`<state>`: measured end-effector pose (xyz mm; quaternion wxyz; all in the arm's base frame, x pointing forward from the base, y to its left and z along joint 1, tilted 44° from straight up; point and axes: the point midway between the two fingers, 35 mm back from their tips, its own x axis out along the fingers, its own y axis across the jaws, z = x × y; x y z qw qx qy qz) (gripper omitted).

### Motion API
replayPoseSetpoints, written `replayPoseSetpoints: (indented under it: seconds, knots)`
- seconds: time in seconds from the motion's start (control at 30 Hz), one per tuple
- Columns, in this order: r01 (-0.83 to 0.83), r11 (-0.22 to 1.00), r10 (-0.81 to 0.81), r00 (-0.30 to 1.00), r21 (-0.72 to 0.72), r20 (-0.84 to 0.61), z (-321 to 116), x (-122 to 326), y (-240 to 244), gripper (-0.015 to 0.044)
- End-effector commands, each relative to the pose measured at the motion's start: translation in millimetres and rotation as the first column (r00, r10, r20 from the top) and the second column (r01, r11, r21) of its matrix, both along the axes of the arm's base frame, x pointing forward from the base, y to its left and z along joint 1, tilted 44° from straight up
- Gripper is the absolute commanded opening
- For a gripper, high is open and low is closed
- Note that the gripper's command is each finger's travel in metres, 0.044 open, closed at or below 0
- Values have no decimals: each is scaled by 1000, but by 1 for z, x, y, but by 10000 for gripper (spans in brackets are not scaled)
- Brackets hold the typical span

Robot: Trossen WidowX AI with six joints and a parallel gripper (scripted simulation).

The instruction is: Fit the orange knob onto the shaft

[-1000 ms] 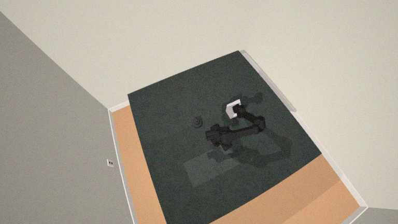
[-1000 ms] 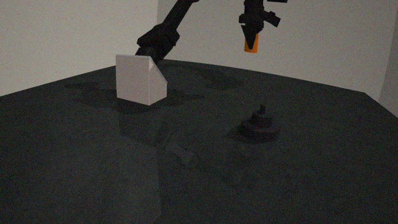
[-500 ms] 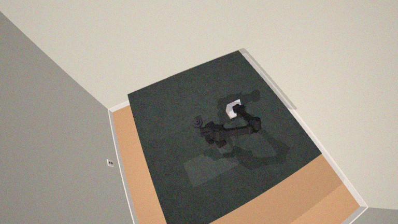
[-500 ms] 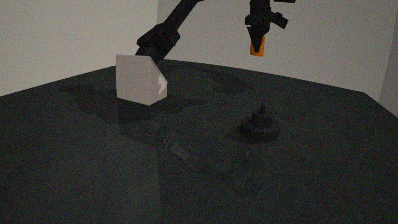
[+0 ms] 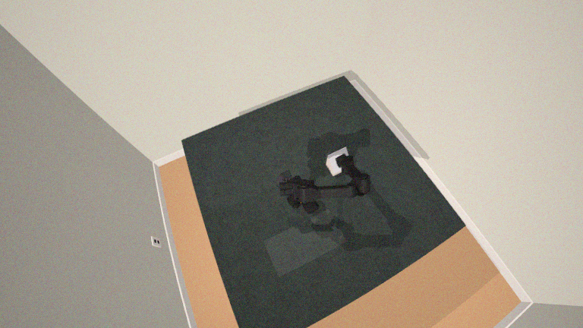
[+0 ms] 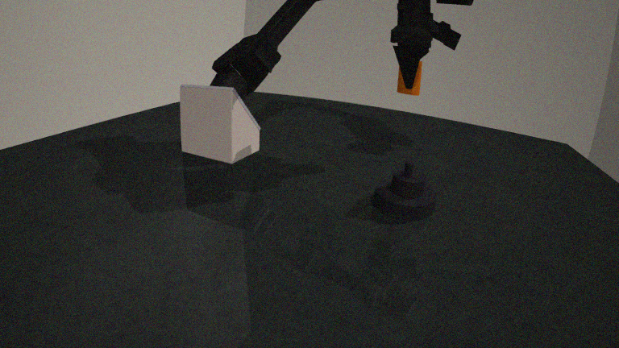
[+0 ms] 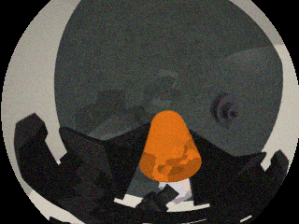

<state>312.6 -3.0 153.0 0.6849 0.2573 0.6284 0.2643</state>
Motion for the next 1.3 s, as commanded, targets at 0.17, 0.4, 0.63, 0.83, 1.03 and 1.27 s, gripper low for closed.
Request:
replayPoseSetpoints:
  seconds: [0.17, 0.4, 0.63, 0.83, 1.03, 1.27]
  knots:
    - [-1, 1000, 1, 1000, -7, 9, -23, 12, -19, 0]
    - [0, 1000, 0, 1000, -8, 7, -39, 19, -32, 0]
    - [1, 1000, -1, 1000, -8, 5, -57, 24, -45, 0]
    - [2, 1000, -2, 1000, -8, 4, -72, 27, -56, 0]
    - [2, 1000, -2, 1000, -8, 3, -88, 30, -67, 0]
    - [3, 1000, -3, 1000, -6, 3, -107, 31, -79, 0]
